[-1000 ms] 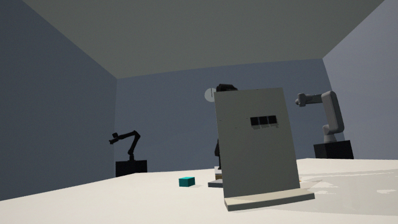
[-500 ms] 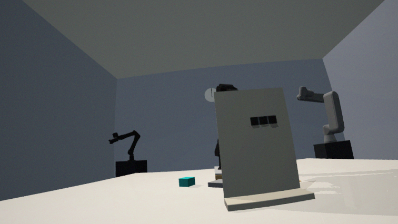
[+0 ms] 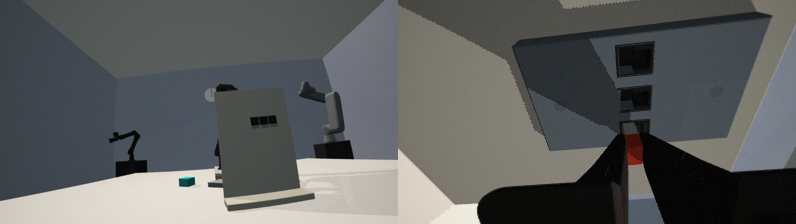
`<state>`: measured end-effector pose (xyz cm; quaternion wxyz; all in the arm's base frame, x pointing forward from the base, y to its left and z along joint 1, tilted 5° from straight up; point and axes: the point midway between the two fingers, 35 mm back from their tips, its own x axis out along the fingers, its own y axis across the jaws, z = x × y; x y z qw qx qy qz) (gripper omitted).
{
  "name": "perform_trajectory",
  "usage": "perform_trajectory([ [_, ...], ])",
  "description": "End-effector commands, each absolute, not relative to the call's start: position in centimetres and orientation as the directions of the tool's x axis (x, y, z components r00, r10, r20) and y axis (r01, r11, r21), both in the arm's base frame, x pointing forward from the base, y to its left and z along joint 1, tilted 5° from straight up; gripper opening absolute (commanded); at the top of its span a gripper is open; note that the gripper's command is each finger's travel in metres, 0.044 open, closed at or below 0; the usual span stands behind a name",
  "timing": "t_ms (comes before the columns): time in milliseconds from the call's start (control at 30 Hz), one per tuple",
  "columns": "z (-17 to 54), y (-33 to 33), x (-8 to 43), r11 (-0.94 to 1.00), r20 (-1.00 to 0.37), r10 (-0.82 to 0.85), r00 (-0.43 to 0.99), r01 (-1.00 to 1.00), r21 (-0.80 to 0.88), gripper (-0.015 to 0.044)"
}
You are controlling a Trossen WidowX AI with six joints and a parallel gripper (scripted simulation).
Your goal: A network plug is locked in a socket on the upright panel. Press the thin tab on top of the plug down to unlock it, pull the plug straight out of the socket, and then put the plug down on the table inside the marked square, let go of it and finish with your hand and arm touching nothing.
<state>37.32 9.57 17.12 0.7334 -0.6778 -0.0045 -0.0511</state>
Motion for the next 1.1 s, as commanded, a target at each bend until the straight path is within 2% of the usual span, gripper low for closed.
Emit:
perform_trajectory([
  [0,17.1,9.5,37.0,0.076,0.076,-0.067,0.995,0.081,-0.994,0.0000],
  [1067,16.8,9.2,35.1,0.076,0.074,-0.067,0.995,0.079,-0.994,0.0000],
])
